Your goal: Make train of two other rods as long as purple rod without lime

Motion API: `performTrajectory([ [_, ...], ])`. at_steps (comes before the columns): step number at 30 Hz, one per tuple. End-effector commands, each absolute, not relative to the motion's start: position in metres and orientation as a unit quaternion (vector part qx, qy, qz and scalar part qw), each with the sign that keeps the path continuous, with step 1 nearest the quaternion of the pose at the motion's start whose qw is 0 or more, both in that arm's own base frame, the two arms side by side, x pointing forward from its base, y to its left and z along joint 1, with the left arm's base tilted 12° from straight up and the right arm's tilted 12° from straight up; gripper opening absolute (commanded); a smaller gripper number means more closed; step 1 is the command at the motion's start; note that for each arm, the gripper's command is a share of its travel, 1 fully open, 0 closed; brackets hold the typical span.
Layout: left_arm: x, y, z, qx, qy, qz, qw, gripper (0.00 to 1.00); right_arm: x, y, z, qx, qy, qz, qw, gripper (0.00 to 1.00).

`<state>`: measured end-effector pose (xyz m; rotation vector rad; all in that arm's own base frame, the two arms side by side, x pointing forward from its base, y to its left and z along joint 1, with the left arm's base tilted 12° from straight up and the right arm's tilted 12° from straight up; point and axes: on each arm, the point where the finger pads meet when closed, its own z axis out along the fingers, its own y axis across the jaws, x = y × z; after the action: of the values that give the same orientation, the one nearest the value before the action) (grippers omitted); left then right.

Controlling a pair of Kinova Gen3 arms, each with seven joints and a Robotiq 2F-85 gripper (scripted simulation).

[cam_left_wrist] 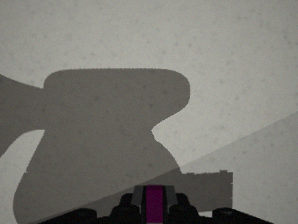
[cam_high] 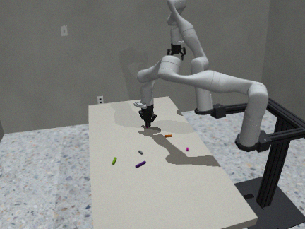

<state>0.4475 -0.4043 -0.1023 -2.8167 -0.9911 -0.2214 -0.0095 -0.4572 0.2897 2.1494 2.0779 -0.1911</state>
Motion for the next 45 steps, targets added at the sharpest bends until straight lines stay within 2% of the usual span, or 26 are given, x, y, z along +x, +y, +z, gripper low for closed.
performTrajectory([
  [1, 0.451, -0.404, -0.104, -0.937, -0.334, -0.075, 0.071, 0.175, -0.013, -0.458, 0.291, 0.714, 0.693, -0.068, 0.073, 1.000],
  [10, 0.451, -0.404, -0.104, -0.937, -0.334, -0.075, 0.071, 0.175, -0.013, -0.458, 0.291, 0.714, 0.693, -0.068, 0.073, 1.000],
  [25, 0.451, -0.404, -0.104, -0.937, -0.334, -0.075, 0.071, 0.317, -0.013, -0.458, 0.291, 0.714, 0.693, -0.068, 0.073, 1.000],
  [45, 0.449, -0.408, -0.083, -0.937, -0.334, -0.075, 0.071, 0.317, -0.013, -0.458, 0.291, 0.714, 0.693, -0.068, 0.073, 1.000],
])
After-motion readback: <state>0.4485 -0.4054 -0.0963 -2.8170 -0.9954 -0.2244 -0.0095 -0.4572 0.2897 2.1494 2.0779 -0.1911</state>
